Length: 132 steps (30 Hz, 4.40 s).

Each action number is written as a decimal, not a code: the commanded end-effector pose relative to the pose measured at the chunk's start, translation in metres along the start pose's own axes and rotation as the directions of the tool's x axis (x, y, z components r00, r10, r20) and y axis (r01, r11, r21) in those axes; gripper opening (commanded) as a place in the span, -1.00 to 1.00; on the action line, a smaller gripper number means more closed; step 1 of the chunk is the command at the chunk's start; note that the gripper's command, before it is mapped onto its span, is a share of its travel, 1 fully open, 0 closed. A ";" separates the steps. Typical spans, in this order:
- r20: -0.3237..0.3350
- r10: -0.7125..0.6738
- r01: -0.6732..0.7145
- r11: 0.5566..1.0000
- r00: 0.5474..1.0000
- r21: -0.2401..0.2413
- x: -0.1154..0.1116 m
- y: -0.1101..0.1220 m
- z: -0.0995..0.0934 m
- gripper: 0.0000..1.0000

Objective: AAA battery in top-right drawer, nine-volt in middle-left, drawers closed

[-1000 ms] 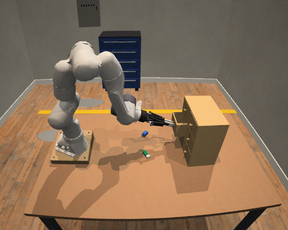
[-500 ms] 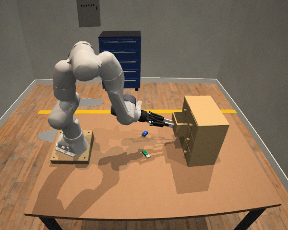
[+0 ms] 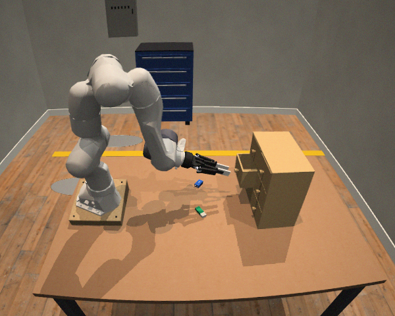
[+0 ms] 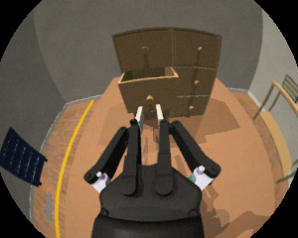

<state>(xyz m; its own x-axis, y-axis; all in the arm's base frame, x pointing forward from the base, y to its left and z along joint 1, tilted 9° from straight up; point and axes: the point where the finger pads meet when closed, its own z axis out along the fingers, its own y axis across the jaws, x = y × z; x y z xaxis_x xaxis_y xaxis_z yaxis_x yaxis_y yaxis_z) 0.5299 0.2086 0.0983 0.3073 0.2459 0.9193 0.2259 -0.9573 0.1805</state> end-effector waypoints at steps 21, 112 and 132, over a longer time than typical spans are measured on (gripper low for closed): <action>-0.009 0.024 -0.024 1.000 1.000 -0.007 0.000 0.001 -0.059 -0.60; 0.781 0.170 0.315 0.847 0.601 -0.428 0.026 0.126 -0.153 -0.60; 0.906 0.118 0.144 0.971 0.407 -0.191 0.035 0.056 -0.181 -0.60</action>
<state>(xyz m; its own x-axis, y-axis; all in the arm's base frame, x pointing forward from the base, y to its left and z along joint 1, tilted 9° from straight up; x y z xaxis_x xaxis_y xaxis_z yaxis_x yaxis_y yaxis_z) 0.3929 0.1292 0.2040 0.9884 0.0191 0.1510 -0.0414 -0.9209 0.3876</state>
